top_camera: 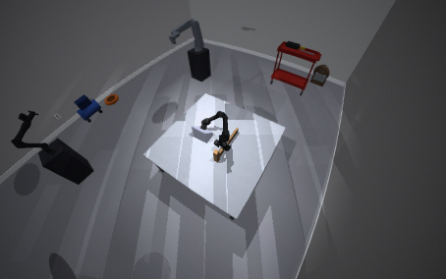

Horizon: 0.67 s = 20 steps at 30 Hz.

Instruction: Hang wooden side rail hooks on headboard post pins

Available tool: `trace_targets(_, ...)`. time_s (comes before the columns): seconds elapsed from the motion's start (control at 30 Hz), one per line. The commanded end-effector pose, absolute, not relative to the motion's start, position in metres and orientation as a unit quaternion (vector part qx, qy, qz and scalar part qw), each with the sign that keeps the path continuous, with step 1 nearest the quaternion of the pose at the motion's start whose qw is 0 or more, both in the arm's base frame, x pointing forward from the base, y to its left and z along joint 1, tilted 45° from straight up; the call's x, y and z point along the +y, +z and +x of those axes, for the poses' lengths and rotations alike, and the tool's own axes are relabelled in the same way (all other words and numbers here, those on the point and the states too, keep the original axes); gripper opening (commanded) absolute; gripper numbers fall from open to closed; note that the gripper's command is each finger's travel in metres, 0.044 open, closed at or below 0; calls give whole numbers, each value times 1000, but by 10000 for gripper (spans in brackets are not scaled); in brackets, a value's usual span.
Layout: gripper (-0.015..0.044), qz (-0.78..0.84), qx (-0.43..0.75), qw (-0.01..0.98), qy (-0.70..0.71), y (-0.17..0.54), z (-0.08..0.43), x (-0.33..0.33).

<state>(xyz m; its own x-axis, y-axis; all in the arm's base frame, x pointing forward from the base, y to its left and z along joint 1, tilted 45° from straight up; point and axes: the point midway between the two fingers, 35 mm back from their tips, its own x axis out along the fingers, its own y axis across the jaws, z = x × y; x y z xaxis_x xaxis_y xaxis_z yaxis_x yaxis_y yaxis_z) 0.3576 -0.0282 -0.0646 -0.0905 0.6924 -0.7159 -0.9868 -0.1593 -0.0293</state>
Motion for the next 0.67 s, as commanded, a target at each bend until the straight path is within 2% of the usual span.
trace_targets(0.0, 440, -304, 242, 598, 701, -52, 355, -15)
trace_targets(0.63, 440, -304, 242, 595, 704, -48, 353, -8)
